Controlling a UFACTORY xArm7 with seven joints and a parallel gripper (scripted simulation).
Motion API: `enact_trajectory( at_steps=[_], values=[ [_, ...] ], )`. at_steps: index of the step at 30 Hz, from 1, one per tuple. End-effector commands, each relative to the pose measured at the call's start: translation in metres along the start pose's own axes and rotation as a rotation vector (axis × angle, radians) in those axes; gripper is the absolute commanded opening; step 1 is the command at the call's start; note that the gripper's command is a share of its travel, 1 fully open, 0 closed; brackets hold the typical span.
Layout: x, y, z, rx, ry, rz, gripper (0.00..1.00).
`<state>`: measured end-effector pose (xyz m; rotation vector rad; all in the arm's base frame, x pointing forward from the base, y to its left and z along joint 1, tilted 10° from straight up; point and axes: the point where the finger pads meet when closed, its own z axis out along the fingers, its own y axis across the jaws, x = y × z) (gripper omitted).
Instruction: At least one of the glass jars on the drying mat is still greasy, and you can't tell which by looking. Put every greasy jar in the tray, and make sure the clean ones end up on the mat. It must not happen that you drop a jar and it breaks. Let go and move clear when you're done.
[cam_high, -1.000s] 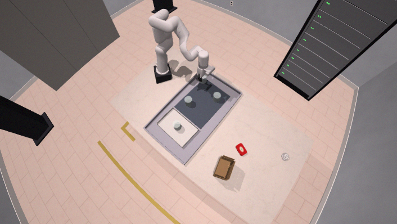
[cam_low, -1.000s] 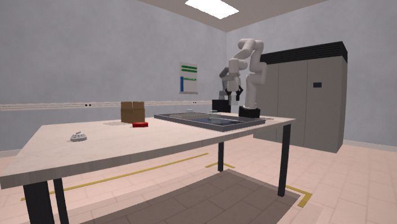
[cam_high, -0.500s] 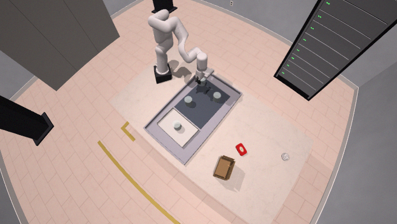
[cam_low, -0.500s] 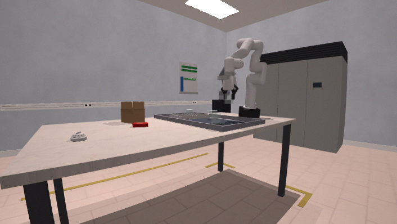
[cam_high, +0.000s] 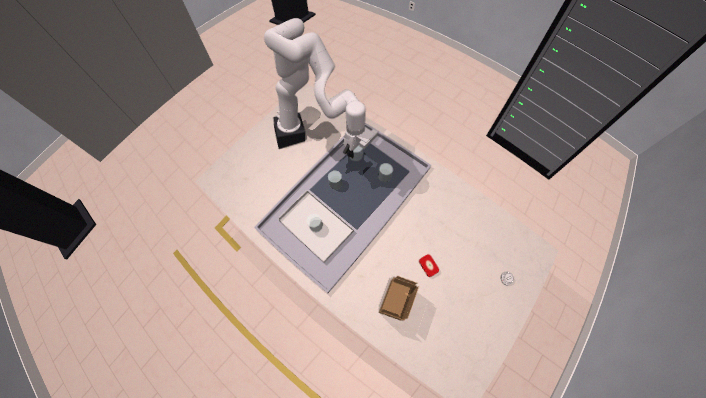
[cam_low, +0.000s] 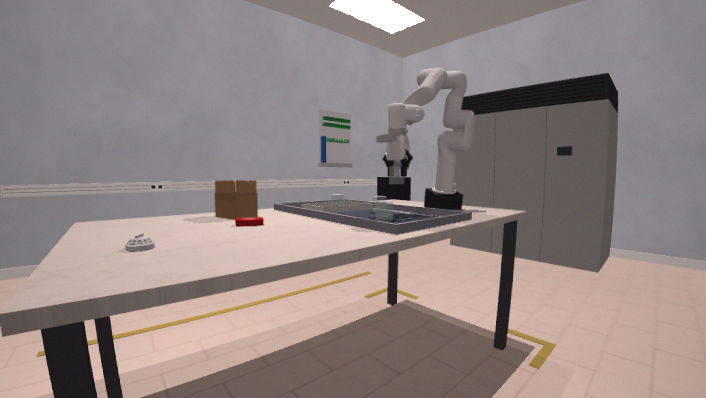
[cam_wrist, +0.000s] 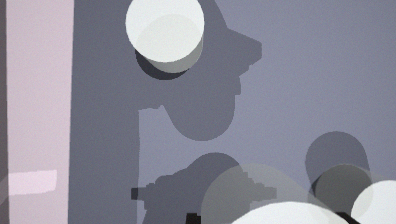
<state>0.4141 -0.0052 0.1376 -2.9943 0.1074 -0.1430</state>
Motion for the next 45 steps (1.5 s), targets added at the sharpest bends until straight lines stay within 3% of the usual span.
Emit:
enact_trajectory(
  at_steps=[1, 45],
  values=[
    [0.006, 0.009, -0.001, 0.002, 0.004, -0.001, 0.00],
    [0.053, 0.133, -0.001, 0.002, 0.004, -0.001, 0.00]
  ],
)
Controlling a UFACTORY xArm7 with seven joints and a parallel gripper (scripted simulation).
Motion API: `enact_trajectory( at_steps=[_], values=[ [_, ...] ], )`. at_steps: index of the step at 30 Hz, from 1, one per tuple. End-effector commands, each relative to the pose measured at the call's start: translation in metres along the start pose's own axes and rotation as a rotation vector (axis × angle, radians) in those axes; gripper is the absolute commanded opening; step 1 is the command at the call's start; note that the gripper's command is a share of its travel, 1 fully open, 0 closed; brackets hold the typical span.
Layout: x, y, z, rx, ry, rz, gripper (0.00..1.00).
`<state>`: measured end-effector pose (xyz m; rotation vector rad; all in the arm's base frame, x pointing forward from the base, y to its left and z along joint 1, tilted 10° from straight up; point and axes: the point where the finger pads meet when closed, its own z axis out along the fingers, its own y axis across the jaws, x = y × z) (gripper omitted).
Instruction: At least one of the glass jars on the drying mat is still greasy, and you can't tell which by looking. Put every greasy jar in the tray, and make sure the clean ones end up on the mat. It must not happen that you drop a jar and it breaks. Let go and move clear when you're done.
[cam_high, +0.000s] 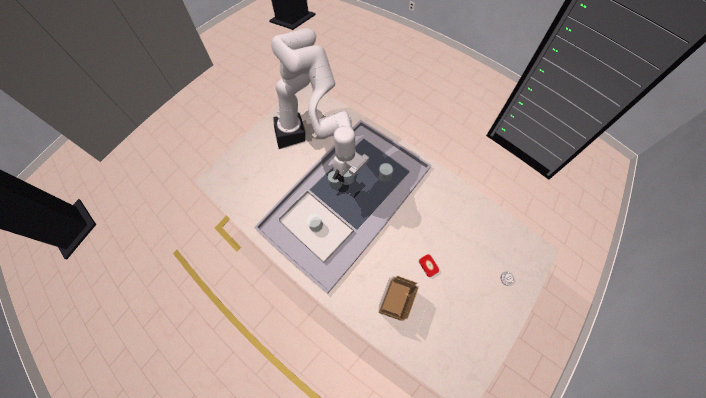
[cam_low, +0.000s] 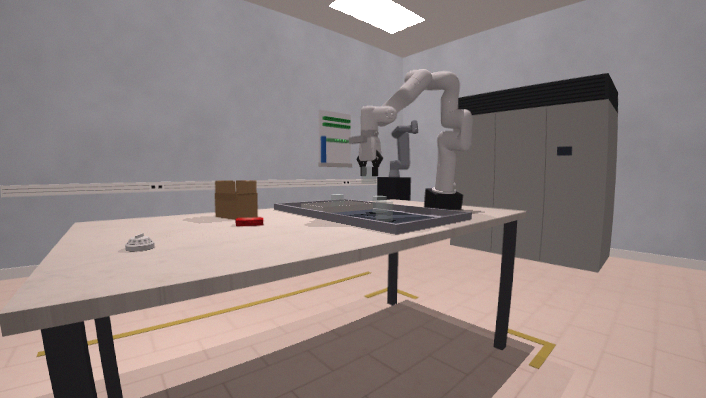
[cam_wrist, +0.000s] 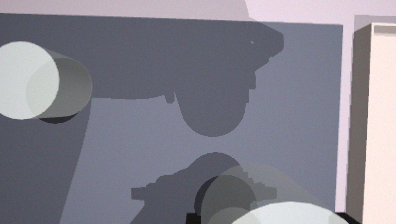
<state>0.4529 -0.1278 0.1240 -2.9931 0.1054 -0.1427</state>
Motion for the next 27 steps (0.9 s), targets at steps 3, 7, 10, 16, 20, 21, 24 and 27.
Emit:
enact_trajectory(
  at_steps=[3, 7, 10, 16, 20, 21, 24, 27],
  values=[
    [0.010, 0.021, -0.002, 0.000, 0.005, 0.000, 0.00],
    [0.013, 0.028, -0.002, 0.000, 0.005, 0.000, 0.00],
    [0.016, 0.037, -0.002, 0.000, 0.005, 0.000, 0.00],
    [0.023, 0.055, -0.002, 0.000, 0.005, 0.000, 0.00],
    [0.028, 0.068, -0.002, 0.000, 0.005, 0.000, 0.00],
    [0.029, 0.071, -0.002, 0.000, 0.005, 0.000, 0.00],
    [0.030, 0.074, -0.002, 0.000, 0.005, 0.000, 0.00],
    [0.034, 0.083, -0.002, 0.000, 0.005, 0.000, 0.00]
  ],
)
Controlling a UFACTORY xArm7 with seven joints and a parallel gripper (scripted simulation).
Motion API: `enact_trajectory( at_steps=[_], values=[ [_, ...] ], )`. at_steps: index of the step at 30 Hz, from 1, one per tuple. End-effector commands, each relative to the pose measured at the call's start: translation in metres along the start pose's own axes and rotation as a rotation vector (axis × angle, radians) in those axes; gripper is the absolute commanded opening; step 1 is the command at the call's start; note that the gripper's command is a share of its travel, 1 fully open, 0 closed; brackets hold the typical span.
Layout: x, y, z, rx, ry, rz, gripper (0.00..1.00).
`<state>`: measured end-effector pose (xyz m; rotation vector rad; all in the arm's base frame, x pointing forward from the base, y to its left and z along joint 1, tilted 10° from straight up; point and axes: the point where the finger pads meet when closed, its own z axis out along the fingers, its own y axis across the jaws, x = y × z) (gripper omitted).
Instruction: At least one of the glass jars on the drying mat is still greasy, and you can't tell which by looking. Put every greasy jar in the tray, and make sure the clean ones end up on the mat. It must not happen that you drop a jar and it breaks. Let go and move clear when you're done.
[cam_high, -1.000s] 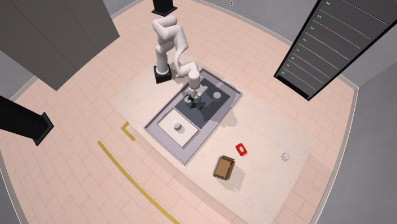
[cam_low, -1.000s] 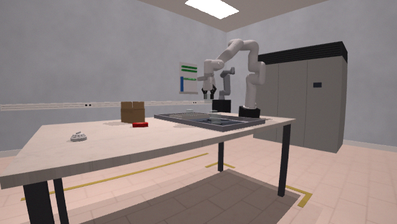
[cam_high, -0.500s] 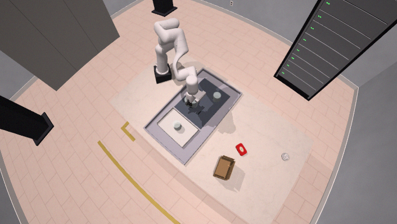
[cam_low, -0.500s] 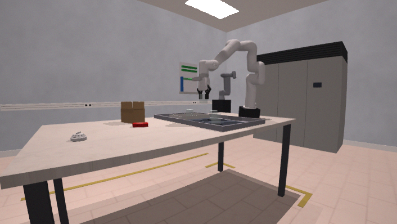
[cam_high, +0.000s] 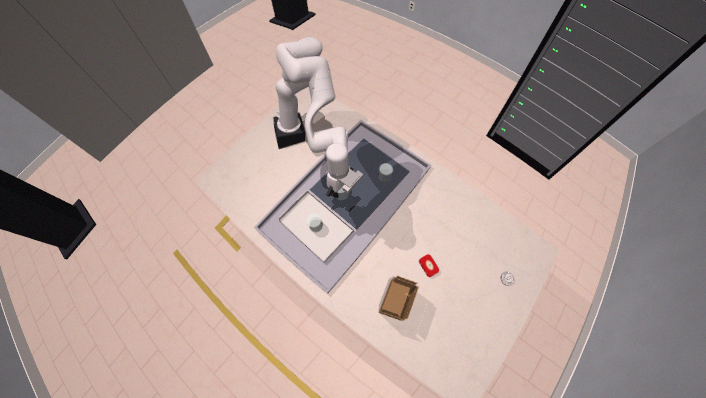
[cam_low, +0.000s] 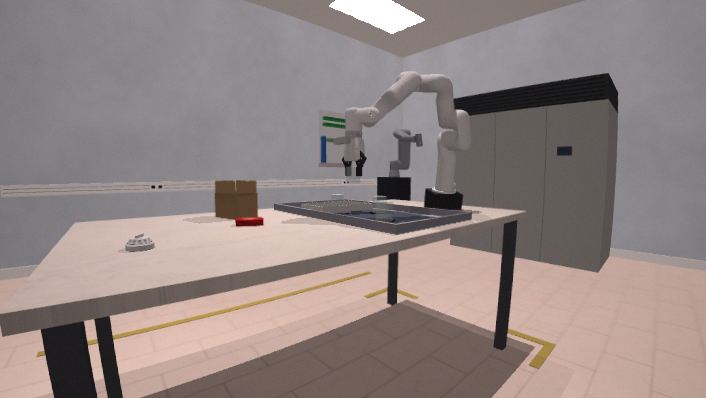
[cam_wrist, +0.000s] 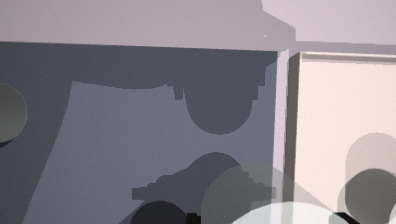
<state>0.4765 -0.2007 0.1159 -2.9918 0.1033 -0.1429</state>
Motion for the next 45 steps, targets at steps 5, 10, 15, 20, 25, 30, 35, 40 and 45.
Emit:
enact_trajectory(
  at_steps=[5, 10, 15, 20, 25, 30, 35, 40, 45],
  values=[
    [0.012, 0.027, -0.002, -0.001, 0.005, 0.001, 0.00],
    [0.018, 0.043, -0.002, -0.001, 0.005, 0.001, 0.00],
    [0.021, 0.052, -0.002, -0.001, 0.005, 0.001, 0.00],
    [0.027, 0.068, -0.002, -0.001, 0.005, 0.001, 0.00],
    [0.033, 0.083, -0.002, -0.001, 0.005, 0.001, 0.00],
    [0.037, 0.092, -0.002, -0.001, 0.005, 0.001, 0.00],
    [0.043, 0.108, -0.002, -0.001, 0.005, 0.001, 0.00],
    [0.049, 0.123, -0.003, -0.001, 0.005, 0.001, 0.00],
    [0.054, 0.139, -0.003, -0.001, 0.005, 0.001, 0.00]
  ],
)
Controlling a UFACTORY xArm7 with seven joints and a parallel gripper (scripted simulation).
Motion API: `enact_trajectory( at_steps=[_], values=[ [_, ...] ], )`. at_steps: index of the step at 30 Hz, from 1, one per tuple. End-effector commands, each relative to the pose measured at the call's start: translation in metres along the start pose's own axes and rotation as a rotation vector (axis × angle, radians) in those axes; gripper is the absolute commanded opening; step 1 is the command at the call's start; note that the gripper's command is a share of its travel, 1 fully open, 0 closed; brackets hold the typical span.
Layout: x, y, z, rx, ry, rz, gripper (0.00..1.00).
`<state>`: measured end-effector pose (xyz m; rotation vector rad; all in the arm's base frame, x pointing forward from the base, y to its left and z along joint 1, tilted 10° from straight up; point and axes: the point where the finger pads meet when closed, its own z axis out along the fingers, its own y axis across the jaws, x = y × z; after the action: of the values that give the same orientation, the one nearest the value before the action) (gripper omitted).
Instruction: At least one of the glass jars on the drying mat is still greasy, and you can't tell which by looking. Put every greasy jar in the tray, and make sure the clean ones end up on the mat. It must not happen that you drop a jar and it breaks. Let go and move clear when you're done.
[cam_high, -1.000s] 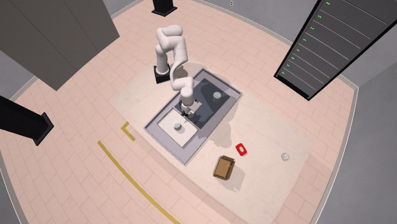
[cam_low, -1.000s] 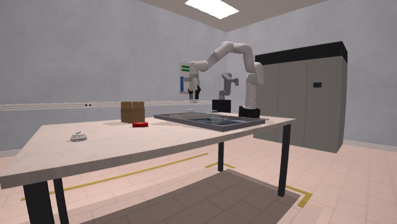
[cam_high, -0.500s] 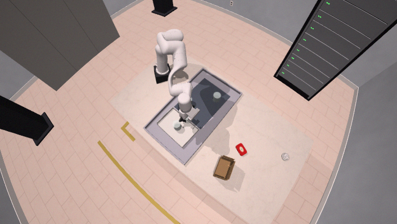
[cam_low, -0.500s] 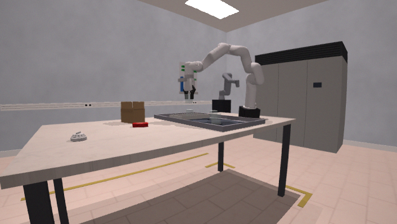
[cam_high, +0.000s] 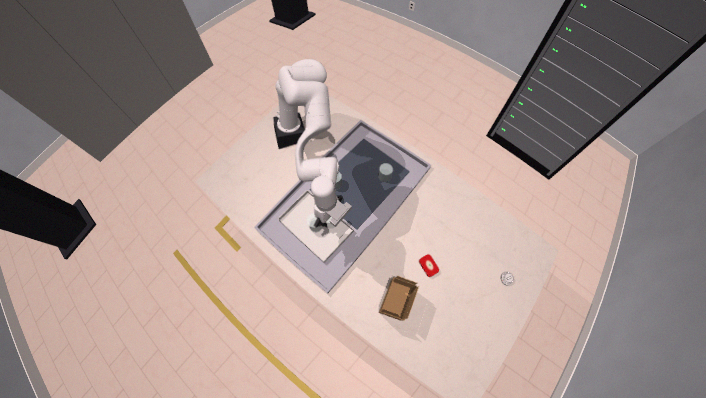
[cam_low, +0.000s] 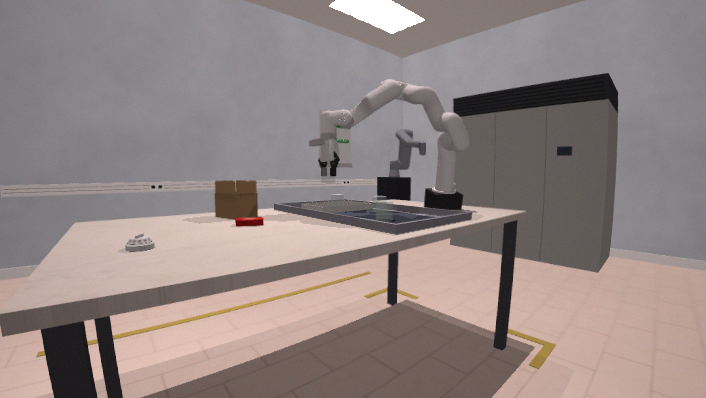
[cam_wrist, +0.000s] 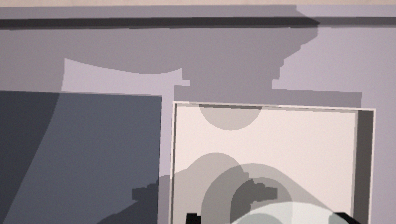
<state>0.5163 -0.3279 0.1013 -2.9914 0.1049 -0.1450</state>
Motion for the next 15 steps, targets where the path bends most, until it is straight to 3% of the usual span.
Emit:
enact_trajectory(
  at_steps=[1, 10, 15],
  values=[
    [0.007, 0.014, -0.003, -0.002, 0.003, 0.000, 0.00],
    [0.016, 0.038, -0.003, -0.002, 0.003, 0.000, 0.00],
    [0.016, 0.038, -0.003, -0.002, 0.003, 0.000, 0.00]
  ],
)
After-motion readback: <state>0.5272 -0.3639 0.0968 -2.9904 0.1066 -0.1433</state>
